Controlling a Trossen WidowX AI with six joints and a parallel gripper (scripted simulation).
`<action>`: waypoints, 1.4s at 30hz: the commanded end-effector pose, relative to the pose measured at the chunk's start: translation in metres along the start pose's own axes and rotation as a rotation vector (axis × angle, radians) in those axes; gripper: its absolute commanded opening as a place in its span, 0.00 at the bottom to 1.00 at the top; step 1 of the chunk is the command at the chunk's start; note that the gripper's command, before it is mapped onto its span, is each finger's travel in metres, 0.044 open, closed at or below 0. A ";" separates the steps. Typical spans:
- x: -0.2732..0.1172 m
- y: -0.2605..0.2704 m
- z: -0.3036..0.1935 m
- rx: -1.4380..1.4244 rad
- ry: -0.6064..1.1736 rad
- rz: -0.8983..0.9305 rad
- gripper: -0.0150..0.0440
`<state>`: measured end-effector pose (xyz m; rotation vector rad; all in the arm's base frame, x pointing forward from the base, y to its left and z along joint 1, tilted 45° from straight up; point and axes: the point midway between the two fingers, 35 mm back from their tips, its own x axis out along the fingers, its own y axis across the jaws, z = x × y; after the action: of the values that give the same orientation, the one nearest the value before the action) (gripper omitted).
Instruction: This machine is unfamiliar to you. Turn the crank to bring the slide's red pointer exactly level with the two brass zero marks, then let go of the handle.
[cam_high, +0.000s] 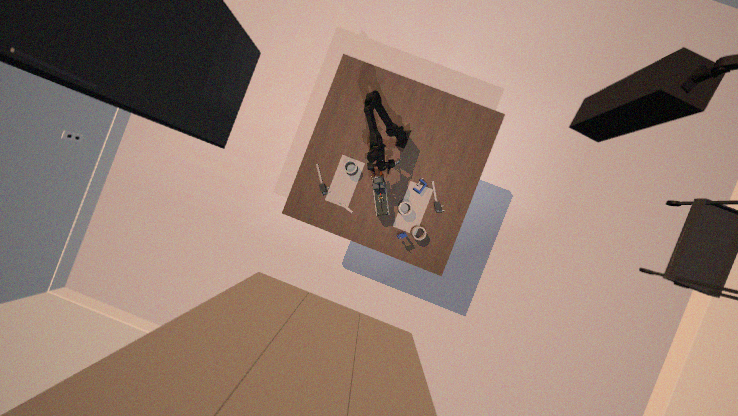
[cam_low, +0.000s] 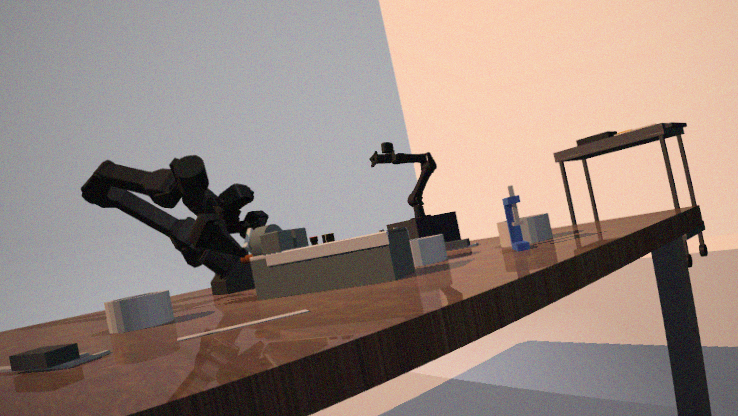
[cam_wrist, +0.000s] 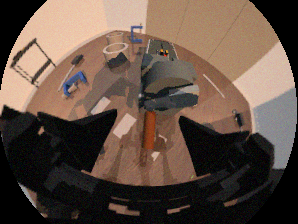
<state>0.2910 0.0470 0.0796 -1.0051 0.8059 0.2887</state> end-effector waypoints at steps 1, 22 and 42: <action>-0.008 -0.002 0.007 0.006 -0.001 -0.007 1.00; -0.082 0.001 0.083 0.004 -0.002 0.003 1.00; -0.018 -0.006 0.157 0.330 -0.007 -0.227 1.00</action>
<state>0.3445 0.1709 0.1447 -0.8109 0.7219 0.0085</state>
